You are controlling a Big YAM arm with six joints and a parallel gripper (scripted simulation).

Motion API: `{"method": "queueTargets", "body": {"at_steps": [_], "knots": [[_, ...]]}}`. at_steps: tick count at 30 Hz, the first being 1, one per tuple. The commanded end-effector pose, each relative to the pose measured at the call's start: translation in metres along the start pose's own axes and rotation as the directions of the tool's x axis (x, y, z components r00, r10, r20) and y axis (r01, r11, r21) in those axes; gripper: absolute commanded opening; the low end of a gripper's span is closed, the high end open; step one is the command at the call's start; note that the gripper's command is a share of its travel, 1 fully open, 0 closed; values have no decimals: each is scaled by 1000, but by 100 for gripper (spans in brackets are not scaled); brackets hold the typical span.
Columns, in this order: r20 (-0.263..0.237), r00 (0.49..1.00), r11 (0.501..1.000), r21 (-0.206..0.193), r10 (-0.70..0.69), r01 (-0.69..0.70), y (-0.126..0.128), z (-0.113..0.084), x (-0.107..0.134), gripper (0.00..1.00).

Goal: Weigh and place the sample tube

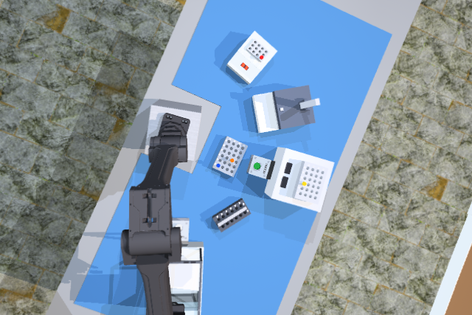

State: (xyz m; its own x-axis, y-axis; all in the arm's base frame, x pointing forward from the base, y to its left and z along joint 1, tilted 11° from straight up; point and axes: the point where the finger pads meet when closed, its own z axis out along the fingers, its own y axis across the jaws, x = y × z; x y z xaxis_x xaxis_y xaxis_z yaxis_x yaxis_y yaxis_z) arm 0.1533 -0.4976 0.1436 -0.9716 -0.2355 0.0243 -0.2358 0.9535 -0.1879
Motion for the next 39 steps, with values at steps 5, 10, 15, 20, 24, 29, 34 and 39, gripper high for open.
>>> {"method": "queueTargets", "body": {"at_steps": [5, 10, 15, 20, 24, 29, 34, 39], "knots": [[4, 1000, 999, 38, 1, -1, -13, -13, 0, 30], [8, 1000, 997, 75, 0, -1, -23, -38, 3, 30], [8, 1000, 997, 75, 0, -1, -22, -47, 2, 30], [8, 1000, 997, 71, 0, 0, -21, -53, 0, 30], [9, 1000, 997, 76, 0, -1, -21, -59, 0, 30], [9, 1000, 997, 76, 0, -1, -21, -68, -1, 30], [9, 1000, 998, 66, -1, 0, -20, -71, -3, 30], [11, 1000, 997, 77, 0, 0, -20, -85, -4, 30]]}}
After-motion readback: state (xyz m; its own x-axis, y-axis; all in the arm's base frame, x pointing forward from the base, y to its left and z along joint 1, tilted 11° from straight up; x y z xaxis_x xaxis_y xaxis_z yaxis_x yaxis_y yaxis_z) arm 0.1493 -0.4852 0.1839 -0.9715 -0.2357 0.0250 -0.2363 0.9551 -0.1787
